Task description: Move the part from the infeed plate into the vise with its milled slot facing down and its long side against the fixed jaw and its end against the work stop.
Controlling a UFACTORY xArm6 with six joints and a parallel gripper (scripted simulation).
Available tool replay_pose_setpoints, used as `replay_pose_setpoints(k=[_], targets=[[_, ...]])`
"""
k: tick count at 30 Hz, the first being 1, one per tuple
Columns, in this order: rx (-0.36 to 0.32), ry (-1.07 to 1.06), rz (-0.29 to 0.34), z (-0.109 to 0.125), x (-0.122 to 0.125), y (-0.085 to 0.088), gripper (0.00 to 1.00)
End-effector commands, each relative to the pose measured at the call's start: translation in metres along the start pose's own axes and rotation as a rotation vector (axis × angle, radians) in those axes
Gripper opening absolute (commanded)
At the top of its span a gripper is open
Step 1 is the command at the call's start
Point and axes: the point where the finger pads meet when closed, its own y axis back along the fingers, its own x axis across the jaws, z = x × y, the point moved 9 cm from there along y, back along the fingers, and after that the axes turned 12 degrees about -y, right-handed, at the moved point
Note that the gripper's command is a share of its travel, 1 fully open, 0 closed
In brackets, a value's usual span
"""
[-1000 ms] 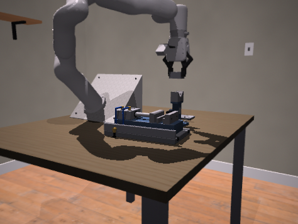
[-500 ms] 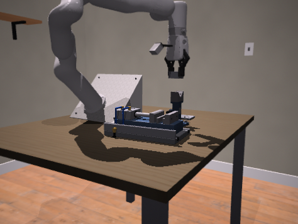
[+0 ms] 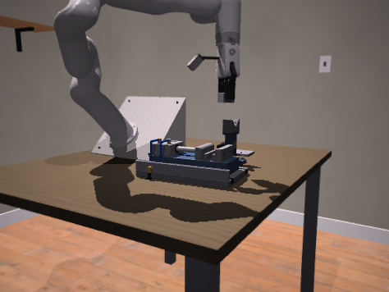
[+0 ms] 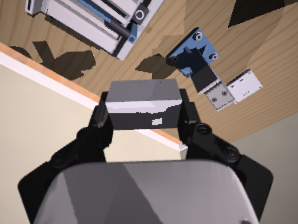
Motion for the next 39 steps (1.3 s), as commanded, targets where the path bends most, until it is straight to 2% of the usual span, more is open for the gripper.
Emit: replay_pose_setpoints(k=[1,3,18,30,39], targets=[[-0.005,-0.106,-0.002,-0.006,-0.016,0.002,0.0],[-0.005,-0.106,-0.002,-0.006,-0.016,0.002,0.0],[-0.002,-0.486,-0.006,-0.033,-0.073,0.0,0.0],[0.0,-0.624,-0.01,-0.045,-0.093,-0.001,0.0],[0.0,-0.662,-0.011,-0.048,-0.098,-0.001,0.0]])
